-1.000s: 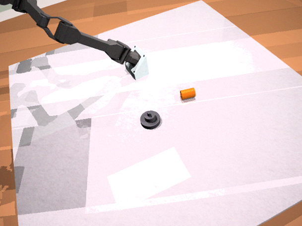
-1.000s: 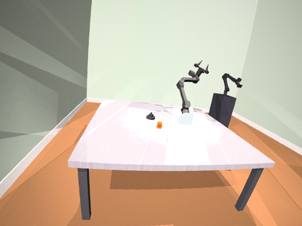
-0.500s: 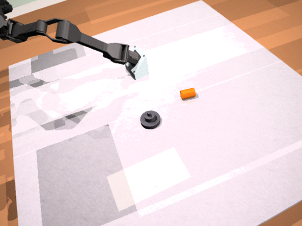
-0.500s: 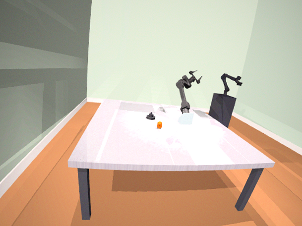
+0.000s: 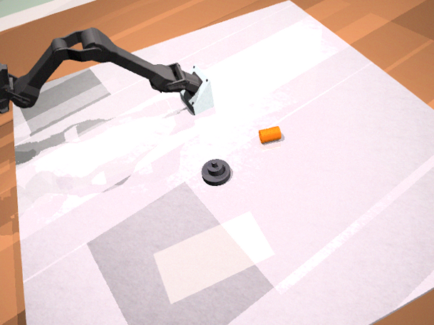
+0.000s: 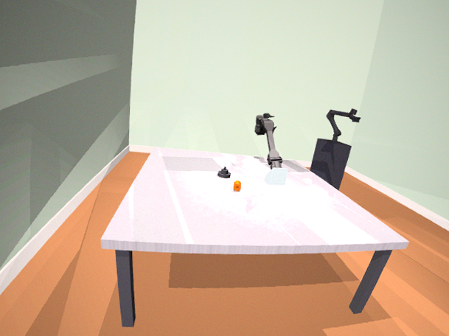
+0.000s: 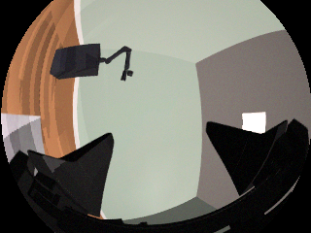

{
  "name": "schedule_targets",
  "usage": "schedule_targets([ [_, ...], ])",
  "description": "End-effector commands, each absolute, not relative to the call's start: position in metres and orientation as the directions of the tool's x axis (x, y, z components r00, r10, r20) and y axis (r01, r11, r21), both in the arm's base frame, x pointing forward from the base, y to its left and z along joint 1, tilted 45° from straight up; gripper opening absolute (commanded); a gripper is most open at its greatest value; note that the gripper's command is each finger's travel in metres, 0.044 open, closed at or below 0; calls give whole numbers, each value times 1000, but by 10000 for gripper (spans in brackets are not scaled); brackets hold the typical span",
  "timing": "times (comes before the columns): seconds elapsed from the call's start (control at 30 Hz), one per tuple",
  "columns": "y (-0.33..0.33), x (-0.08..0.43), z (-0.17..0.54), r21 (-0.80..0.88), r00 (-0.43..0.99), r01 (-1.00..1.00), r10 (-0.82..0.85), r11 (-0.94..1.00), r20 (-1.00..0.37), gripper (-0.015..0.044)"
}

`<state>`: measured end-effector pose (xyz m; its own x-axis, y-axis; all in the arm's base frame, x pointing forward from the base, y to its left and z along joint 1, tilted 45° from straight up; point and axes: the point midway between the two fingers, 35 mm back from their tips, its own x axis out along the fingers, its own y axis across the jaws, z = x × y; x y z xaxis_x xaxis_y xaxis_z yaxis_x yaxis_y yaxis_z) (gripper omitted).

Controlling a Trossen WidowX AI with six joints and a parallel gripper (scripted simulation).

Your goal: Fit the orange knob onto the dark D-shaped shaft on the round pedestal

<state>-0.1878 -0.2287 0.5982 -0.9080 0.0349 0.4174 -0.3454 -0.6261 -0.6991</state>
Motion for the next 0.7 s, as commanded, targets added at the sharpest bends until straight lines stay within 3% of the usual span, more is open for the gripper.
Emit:
schedule_targets([
  [0.0, -251, -149, 602, -686, -897, -251, -103, -683, 430, 440],
  [0.37, -284, -3, 613, -652, -706, 135, -534, -746, 465, 440],
  [0.67, -259, 119, 612, -640, -412, 452, -782, -622, 468, 440],
])
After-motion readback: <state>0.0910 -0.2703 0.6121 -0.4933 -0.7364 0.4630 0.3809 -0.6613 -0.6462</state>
